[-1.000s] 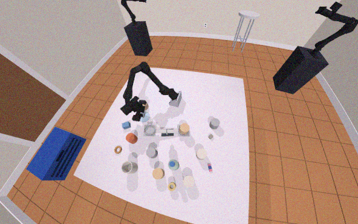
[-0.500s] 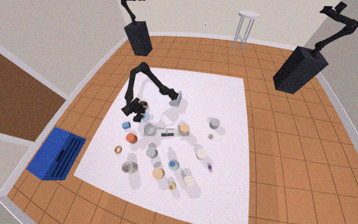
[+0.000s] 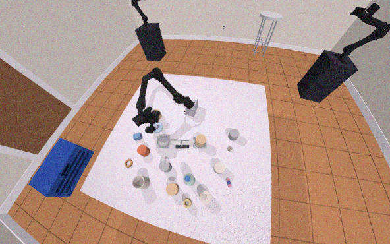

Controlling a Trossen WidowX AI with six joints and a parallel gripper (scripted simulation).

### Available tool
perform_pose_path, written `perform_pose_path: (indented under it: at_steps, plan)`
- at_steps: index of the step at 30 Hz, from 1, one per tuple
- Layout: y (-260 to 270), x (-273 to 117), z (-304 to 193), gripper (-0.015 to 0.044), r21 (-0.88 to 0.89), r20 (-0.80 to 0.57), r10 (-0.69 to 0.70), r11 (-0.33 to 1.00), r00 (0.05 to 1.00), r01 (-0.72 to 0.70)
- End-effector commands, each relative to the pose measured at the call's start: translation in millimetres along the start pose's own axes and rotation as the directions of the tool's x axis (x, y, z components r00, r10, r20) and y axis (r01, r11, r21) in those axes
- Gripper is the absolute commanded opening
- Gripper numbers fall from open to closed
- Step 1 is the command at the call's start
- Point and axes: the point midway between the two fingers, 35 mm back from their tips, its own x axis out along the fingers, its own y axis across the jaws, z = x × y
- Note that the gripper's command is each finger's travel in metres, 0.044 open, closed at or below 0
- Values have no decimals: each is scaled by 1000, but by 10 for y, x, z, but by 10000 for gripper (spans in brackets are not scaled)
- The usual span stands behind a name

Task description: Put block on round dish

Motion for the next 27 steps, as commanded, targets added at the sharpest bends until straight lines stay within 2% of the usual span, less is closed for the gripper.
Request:
perform_pose_path:
  at_steps: [1,3,5,11,15,19,23,27]
  plan:
    - [-1,-1,2,394,2,1,-1,1000,1000,1]
    - [18,-29,-14,440,-18,3,10,1000,1000,-10]
    - [69,-109,-62,440,-73,8,41,997,999,-40]
    - [53,-282,-49,440,-47,-1,25,999,1000,-25]
    - [0,-544,-20,440,-7,-8,-2,1000,1000,2]
    - [-3,-583,-18,440,-5,-8,-3,1000,1000,3]
    - [-11,-931,-25,440,-17,-7,7,1000,1000,-7]
    - [-13,-953,-26,440,-17,-7,8,1000,1000,-8]
